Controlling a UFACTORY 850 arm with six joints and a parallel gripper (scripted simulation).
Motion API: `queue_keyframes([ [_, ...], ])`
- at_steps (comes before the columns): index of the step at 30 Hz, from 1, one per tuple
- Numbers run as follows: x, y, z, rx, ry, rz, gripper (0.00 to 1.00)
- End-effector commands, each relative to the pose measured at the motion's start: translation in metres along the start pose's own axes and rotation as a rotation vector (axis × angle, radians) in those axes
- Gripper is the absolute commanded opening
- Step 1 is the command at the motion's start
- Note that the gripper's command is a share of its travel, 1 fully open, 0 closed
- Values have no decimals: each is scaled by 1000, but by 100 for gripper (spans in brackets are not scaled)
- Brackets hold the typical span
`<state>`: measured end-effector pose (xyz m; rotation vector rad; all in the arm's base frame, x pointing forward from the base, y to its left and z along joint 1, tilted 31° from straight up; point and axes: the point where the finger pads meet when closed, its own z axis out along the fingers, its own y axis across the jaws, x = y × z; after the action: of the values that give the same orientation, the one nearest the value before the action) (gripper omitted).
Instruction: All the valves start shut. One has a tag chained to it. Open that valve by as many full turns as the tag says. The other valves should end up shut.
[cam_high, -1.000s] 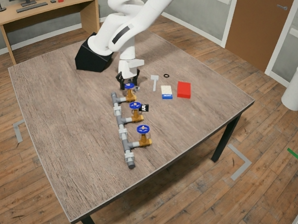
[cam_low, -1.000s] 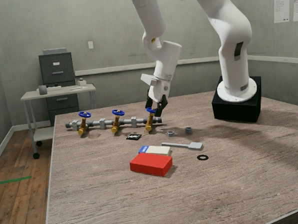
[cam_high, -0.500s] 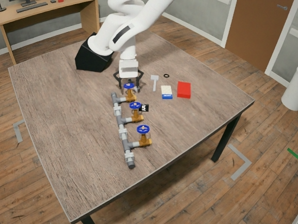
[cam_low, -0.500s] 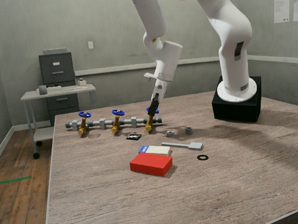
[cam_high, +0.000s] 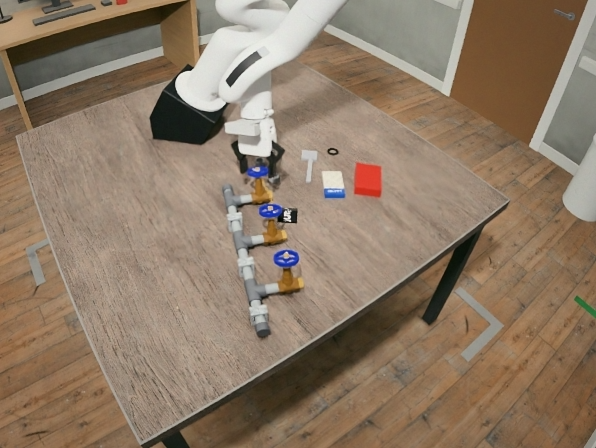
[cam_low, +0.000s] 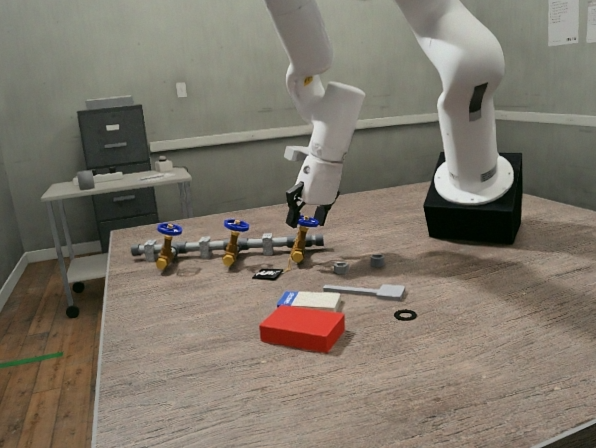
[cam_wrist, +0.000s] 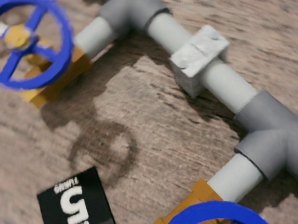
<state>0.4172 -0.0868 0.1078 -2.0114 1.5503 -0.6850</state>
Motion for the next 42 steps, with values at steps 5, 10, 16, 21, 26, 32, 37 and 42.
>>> queue_keyframes([
  [5,0,0,0,-12,-71,328,100],
  [10,0,0,0,-12,-71,328,100],
  [16,0,0,0,-12,-71,328,100],
  [21,0,0,0,-12,-71,328,0],
  [26,0,0,0,-12,-71,328,0],
  [32,0,0,0,-12,-71,328,0],
  [37,0,0,0,-12,-71,328,0],
  [42,0,0,0,-12,-71,328,0],
])
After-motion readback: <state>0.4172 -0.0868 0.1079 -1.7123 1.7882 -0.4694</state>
